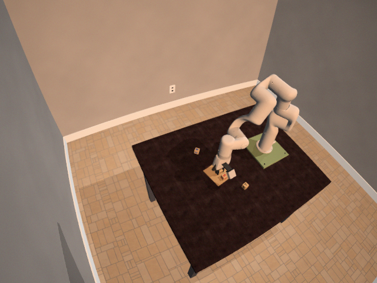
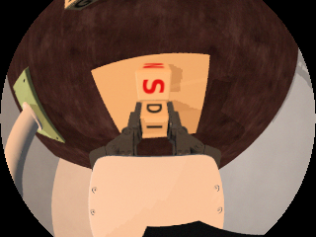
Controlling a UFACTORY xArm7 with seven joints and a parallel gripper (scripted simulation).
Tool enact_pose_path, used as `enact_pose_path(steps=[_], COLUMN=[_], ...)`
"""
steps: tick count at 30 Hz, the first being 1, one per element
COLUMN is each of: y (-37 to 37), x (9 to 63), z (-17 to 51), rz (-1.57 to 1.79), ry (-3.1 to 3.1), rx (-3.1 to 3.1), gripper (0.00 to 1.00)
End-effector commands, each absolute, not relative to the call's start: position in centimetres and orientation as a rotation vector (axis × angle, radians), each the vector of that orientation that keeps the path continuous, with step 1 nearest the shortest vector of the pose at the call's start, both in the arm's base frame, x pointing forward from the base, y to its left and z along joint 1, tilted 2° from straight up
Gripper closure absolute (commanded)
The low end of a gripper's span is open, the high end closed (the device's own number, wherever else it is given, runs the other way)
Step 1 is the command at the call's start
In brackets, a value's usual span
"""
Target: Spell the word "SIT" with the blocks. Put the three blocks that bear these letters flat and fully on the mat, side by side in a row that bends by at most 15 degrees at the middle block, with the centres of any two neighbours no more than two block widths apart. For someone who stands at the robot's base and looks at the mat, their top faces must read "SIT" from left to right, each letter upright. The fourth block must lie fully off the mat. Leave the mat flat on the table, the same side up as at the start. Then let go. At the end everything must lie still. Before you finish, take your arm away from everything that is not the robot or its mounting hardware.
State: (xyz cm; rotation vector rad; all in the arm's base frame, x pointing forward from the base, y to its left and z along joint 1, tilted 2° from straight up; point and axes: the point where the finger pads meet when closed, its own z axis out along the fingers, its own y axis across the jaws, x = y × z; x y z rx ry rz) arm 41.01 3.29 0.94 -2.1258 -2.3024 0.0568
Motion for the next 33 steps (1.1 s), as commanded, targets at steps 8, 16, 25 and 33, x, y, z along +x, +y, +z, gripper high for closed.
enact_pose_path(steps=[8,16,25,33], y=[3.31,3.31,3.31,3.3], x=[41.16,41.16,41.16,41.15], z=[1.06,1.02,0.8,0.68], rz=[0.052,0.052,0.052,0.052], ry=[-2.304,-2.304,-2.304,-2.304], rx=[-2.128,-2.128,-2.128,-2.128], gripper=[0.73,0.73,0.73,0.73])
